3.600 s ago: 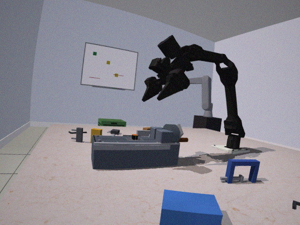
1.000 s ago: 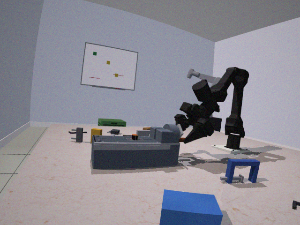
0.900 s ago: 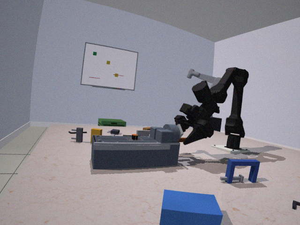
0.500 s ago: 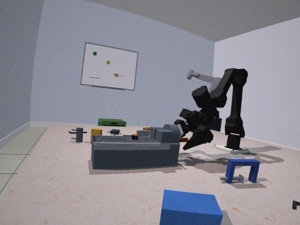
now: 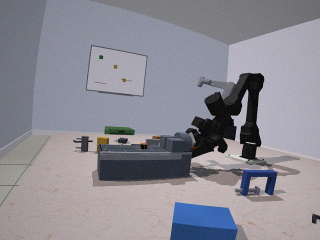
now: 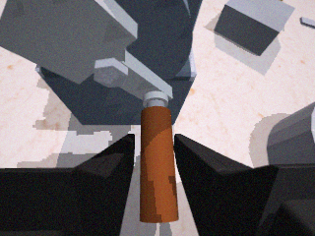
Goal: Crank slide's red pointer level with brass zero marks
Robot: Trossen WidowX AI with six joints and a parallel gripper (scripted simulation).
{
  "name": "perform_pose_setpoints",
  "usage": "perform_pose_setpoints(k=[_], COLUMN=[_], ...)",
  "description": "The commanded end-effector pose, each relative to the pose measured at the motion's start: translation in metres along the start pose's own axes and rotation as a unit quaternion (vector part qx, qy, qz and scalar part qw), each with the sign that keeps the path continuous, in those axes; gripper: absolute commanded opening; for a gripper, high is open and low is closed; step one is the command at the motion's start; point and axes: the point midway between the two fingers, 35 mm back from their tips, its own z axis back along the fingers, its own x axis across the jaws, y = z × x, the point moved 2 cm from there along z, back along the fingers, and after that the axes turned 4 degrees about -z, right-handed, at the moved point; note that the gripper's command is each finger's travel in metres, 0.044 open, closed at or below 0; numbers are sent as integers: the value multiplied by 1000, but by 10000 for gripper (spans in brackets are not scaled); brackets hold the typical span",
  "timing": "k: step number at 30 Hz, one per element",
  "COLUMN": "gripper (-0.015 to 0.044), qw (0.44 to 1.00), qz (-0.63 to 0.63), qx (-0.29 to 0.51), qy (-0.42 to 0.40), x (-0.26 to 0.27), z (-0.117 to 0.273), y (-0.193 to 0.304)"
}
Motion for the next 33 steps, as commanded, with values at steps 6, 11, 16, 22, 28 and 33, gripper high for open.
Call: perform_pose_setpoints(k=[6, 11, 16, 22, 28, 33], gripper=[0, 0, 0, 0, 0, 0], qw=[1000, 1000, 1000, 1000, 1000, 1000], qz=[2, 2, 2, 2, 2, 2], qx=[-1, -1, -1, -1, -1, -1], qy=[-2, -2, -2, -2, -2, -2], x=[0, 0, 1, 2, 5, 7], z=[0, 0, -1, -2, -4, -5], y=[0, 0, 1, 3, 5, 6])
